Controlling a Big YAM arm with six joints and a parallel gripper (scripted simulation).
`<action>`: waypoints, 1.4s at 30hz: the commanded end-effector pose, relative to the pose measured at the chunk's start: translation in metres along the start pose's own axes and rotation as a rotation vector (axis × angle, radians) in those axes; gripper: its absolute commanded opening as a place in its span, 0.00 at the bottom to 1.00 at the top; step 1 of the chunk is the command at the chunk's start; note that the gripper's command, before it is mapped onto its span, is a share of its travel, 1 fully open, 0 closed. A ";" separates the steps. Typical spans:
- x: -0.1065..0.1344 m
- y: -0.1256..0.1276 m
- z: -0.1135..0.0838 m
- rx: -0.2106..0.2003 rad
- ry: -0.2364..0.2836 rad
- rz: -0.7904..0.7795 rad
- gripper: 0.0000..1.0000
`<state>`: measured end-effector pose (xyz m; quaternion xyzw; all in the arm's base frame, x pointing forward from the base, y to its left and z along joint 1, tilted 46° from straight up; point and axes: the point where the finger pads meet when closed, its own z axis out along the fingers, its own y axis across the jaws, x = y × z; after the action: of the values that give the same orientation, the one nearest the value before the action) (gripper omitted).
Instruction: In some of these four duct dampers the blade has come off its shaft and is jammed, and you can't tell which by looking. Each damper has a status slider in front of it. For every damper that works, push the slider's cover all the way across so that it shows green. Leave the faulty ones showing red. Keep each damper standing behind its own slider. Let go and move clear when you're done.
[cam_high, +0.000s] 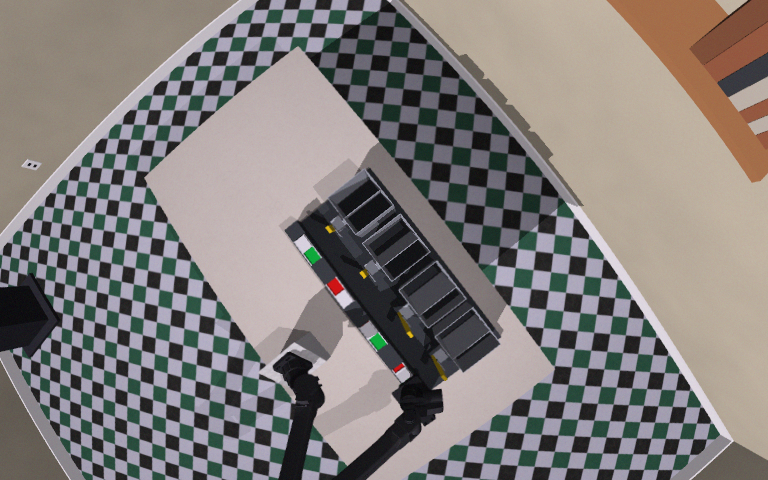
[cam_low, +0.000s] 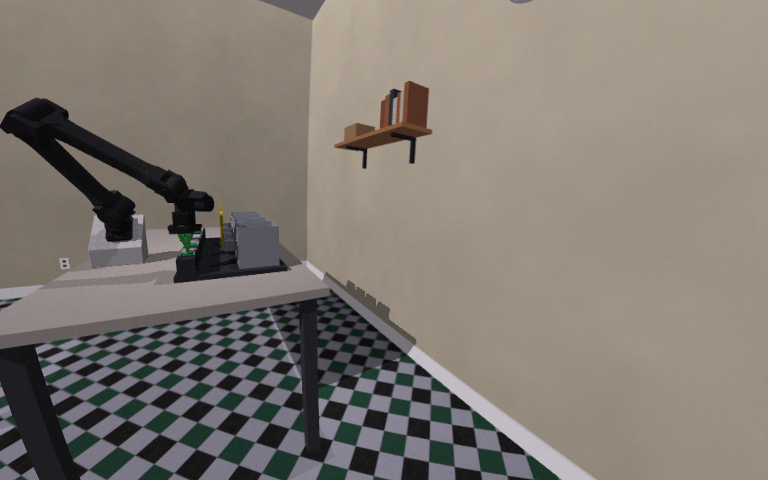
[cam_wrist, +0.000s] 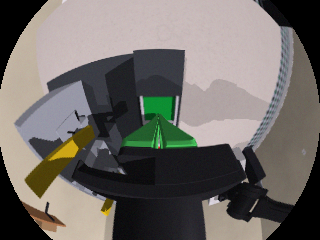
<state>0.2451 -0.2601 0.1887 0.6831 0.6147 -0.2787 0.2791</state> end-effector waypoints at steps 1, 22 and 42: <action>0.012 0.005 0.002 -0.006 0.008 -0.009 0.00; 0.017 0.005 0.002 -0.007 0.008 -0.008 0.00; 0.019 0.005 0.002 -0.006 0.008 -0.010 0.00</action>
<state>0.2458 -0.2537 0.1822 0.6835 0.6144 -0.2782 0.2793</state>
